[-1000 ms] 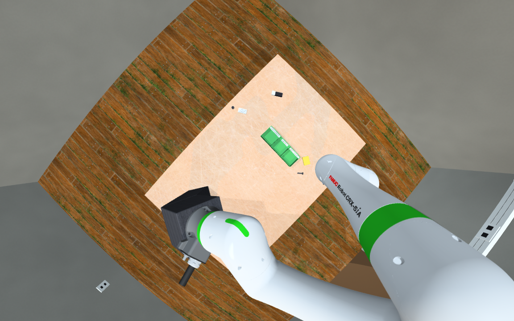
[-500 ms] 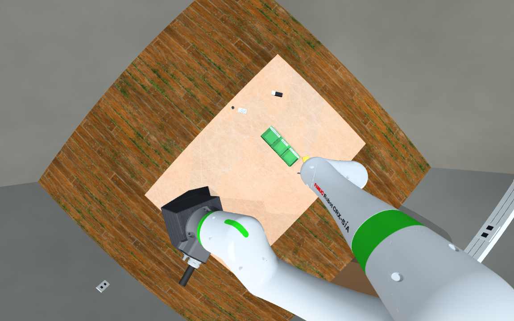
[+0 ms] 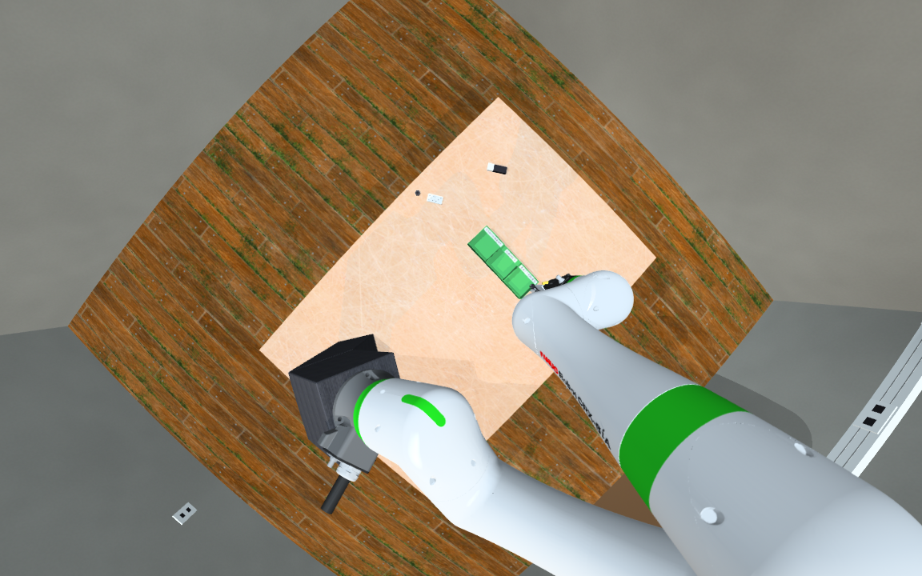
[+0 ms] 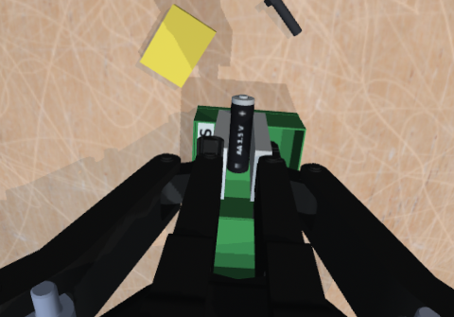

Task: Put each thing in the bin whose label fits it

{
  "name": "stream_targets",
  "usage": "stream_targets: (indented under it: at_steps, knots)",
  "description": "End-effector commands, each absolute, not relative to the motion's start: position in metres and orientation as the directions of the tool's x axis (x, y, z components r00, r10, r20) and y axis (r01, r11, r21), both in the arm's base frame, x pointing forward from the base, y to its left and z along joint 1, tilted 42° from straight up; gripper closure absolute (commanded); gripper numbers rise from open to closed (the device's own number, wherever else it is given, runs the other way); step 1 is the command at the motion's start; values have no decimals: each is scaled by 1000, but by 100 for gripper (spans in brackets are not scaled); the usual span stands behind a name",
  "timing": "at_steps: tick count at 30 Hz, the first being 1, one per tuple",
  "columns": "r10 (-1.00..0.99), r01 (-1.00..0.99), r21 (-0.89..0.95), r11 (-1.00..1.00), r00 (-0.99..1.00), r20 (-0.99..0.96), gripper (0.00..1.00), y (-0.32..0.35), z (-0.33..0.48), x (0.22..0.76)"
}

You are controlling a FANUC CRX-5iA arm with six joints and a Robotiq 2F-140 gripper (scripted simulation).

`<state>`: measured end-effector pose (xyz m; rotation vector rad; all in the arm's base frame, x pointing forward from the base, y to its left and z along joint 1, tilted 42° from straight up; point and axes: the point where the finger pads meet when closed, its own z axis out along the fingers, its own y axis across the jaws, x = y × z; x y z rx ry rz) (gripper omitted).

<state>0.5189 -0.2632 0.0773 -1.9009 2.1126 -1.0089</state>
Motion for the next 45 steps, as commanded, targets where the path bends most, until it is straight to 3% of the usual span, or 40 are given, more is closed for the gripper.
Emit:
stream_targets:
  at_steps: [1,11,45]
  knots:
    - [-911,-815,-579,-18,-225,345,85,-247,67,518]
    - [-911,-815,-579,-18,-225,345,85,-215,48,516]
    - [-911,-815,-579,-18,-225,345,85,-234,24,535]
